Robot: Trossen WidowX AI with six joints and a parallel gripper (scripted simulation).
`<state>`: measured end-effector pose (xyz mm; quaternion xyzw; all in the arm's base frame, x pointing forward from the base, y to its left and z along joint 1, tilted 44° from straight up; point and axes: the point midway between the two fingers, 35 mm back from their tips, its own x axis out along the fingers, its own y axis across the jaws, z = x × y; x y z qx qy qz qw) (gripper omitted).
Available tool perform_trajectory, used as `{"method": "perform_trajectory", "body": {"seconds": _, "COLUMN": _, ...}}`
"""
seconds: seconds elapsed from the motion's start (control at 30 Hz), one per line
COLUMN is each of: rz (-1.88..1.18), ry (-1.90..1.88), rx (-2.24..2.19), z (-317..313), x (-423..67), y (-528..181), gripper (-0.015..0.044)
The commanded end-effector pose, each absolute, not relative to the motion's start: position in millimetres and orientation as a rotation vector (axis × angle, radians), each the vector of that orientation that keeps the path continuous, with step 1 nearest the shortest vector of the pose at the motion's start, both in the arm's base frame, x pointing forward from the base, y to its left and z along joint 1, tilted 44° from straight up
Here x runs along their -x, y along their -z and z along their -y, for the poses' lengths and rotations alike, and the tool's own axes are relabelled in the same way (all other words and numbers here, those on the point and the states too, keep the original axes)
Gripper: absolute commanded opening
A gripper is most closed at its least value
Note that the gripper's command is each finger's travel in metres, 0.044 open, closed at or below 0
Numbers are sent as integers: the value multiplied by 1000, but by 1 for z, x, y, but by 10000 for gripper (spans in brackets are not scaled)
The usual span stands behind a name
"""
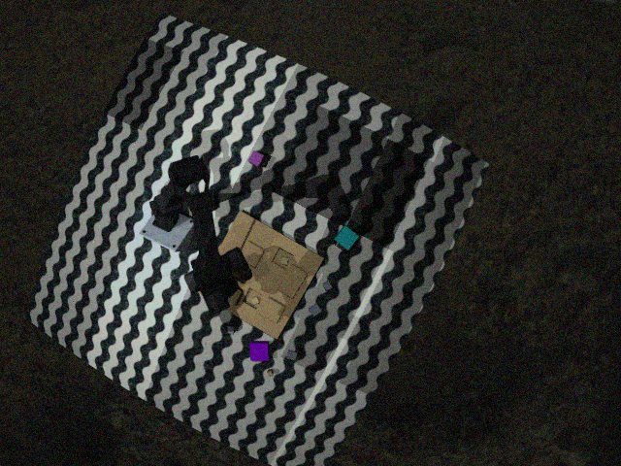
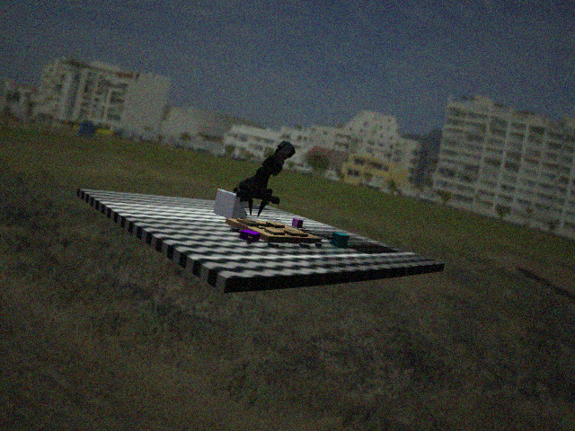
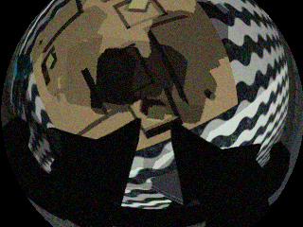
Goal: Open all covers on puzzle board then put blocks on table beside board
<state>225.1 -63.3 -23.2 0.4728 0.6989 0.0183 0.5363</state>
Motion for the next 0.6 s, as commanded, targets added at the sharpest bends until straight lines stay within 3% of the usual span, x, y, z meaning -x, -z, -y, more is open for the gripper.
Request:
{"method": "perform_trajectory", "body": {"seconds": 0.0, "rz": -1666, "ry": -43, "rx": -1133, "z": 62, "x": -224, "y": 24, "gripper": 144}}
{"method": "perform_trajectory", "body": {"seconds": 0.57, "rz": -1666, "ry": -43, "rx": -1134, "z": 51, "x": -224, "y": 35, "gripper": 144}}
